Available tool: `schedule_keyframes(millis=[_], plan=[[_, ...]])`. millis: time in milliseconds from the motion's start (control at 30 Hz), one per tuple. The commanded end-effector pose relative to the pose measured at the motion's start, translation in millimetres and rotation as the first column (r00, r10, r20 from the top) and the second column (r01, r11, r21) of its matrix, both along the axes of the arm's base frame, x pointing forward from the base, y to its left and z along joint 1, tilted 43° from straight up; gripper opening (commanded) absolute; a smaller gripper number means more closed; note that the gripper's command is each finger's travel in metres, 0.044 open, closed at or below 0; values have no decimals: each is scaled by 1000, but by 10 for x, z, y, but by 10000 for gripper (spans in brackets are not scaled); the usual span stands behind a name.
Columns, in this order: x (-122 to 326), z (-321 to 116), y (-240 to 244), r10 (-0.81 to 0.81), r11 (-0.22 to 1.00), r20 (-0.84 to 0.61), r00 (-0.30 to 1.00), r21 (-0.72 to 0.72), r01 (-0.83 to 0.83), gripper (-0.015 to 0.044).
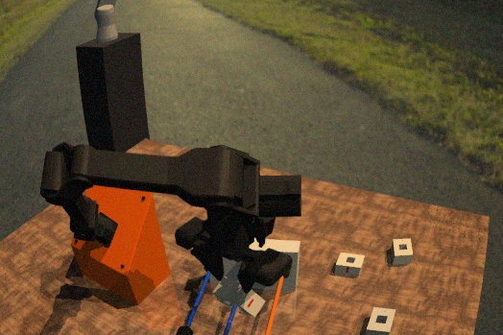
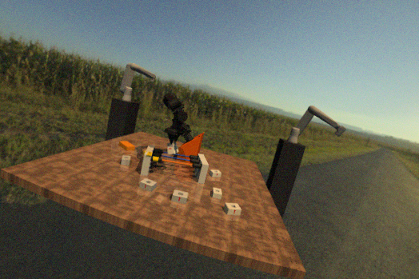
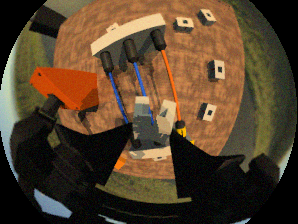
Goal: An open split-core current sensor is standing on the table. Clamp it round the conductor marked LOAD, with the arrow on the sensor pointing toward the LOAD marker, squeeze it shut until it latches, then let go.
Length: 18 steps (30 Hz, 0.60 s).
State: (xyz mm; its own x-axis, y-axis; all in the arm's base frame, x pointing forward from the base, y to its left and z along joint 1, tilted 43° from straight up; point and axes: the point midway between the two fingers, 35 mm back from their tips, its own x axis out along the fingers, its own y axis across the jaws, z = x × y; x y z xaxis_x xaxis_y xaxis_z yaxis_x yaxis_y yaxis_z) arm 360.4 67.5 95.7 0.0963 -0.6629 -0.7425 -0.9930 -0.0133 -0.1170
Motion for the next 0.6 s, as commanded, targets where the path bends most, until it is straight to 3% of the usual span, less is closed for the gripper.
schedule_keyframes(millis=[0, 400, 567], plan=[[154, -26, 51, 84, 996, -62, 995, -7, -84, 0], [536, -229, 134, 305, 949, -268, 914, 2, -316, 0], [559, -254, 128, 317, 944, -279, 906, 4, -329, 0]])
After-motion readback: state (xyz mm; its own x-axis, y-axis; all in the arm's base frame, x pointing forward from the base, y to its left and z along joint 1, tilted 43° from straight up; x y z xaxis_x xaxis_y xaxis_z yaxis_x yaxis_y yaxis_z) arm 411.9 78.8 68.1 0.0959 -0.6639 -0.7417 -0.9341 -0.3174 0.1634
